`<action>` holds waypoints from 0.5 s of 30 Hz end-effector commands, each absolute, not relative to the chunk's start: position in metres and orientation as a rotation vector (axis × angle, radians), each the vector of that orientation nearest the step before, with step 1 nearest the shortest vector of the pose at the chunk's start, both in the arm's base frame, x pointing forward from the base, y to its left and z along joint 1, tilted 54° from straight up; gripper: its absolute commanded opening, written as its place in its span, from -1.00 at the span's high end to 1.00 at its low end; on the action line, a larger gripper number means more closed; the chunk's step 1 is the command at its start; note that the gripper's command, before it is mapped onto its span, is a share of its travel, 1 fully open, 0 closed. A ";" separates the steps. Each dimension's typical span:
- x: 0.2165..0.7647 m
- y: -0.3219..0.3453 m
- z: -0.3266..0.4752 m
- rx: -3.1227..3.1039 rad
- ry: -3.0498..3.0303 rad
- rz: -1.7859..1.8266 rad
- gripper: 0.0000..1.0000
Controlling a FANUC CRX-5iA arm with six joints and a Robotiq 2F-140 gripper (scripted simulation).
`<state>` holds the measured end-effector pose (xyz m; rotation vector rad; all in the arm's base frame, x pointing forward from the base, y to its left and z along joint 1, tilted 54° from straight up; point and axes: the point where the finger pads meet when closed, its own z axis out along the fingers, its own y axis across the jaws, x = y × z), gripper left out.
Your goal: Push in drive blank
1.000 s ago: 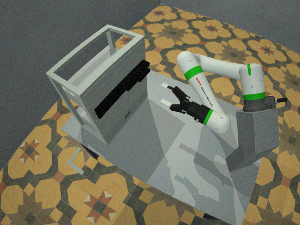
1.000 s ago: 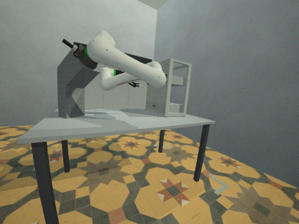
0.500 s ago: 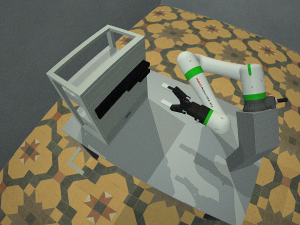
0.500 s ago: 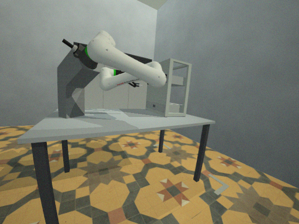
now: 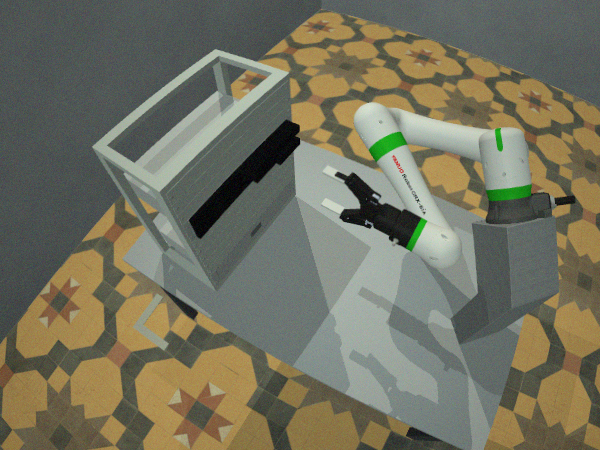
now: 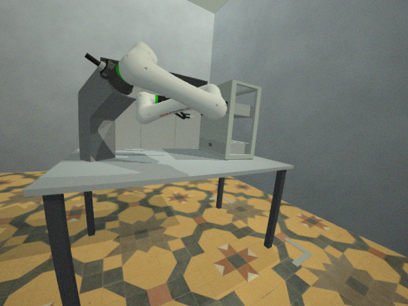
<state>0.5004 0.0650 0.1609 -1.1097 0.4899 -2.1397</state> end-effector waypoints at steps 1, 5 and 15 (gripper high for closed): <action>0.500 0.065 0.161 -1.109 0.490 -2.139 -1.00; 0.500 0.065 0.161 -1.109 0.490 -2.139 -1.00; 0.500 0.065 0.161 -1.109 0.490 -2.139 0.80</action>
